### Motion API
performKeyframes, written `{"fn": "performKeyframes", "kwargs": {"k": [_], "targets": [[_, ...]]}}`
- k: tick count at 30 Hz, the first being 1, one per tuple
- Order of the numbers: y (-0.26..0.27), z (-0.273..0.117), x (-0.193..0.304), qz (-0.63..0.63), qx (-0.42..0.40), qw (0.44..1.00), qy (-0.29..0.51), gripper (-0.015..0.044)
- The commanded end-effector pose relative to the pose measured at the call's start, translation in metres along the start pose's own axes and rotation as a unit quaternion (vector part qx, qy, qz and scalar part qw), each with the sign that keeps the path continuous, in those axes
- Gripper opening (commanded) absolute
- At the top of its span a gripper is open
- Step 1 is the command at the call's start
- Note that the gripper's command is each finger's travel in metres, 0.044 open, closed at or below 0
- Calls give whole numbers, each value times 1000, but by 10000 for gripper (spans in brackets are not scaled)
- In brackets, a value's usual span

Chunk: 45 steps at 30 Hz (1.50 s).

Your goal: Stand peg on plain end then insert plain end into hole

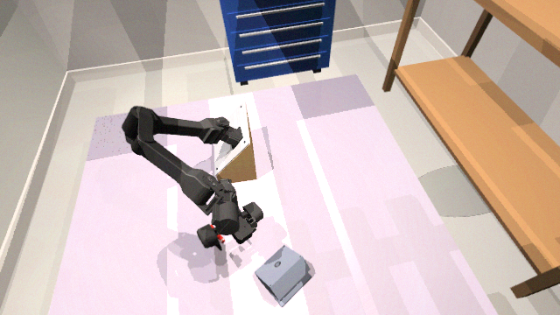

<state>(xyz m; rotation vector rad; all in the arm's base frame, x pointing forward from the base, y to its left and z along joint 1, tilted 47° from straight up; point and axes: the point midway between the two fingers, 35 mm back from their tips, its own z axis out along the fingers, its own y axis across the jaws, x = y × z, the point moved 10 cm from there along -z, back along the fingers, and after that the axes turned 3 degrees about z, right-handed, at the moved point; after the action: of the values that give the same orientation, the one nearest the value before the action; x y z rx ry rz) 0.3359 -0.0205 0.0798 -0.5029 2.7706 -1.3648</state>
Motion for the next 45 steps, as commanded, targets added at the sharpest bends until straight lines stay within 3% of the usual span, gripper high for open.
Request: {"fn": "performKeyframes", "kwargs": {"k": [1,8,45], "targets": [[-19,17,26,-31,-32,998,47,440],[-43,36,67,-65,-84,988,109,440],[-36,86,76,-64,-85,988,108,440]]}}
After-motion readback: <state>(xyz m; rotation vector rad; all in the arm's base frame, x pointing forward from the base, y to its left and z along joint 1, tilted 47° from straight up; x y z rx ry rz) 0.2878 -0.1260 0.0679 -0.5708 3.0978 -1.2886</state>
